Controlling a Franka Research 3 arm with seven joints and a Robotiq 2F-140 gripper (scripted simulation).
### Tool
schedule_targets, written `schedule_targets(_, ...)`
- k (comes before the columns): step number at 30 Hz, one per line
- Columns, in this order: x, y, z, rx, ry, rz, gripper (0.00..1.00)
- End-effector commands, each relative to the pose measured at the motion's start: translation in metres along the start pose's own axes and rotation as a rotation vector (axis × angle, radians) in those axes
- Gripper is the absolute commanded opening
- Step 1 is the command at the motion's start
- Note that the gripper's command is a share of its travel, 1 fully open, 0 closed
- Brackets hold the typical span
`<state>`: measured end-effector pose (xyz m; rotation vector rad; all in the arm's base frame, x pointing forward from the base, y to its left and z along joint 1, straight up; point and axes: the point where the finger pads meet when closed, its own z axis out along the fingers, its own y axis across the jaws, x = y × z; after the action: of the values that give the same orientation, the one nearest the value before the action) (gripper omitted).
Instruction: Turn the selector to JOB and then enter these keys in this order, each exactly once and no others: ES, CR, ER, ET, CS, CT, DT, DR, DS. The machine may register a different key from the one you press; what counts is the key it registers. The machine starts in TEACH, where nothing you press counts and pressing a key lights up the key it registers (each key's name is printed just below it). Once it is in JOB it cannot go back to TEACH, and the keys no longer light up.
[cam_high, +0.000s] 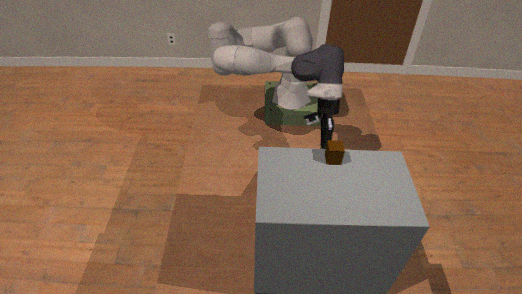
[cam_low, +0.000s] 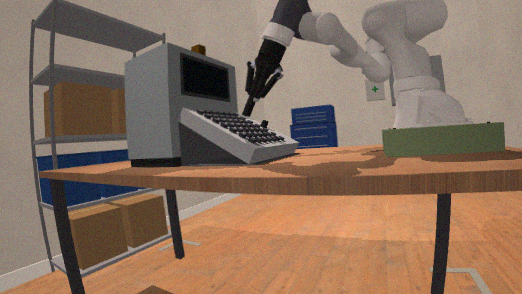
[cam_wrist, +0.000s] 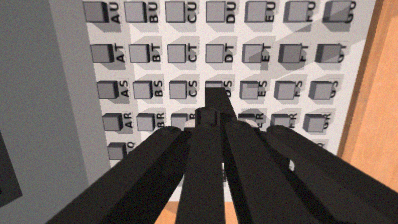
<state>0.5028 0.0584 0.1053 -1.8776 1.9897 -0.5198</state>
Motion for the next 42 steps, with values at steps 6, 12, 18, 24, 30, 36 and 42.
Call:
schedule_targets(6,-0.032,0.001,0.000,-0.002,0.003,0.007,0.10)
schedule_targets(12,-0.065,0.000,0.000,-0.002,0.003,0.007,0.10)
schedule_targets(18,-0.065,0.000,0.001,-0.002,0.003,0.007,0.10)
schedule_targets(24,-0.065,0.000,0.006,-0.002,0.003,0.007,0.10)
schedule_targets(30,-0.065,0.000,0.016,-0.002,0.003,0.007,0.10)
schedule_targets(36,-0.065,0.000,0.021,-0.002,0.003,0.007,0.10)
schedule_targets(42,-0.065,0.000,0.022,-0.002,0.003,0.007,0.10)
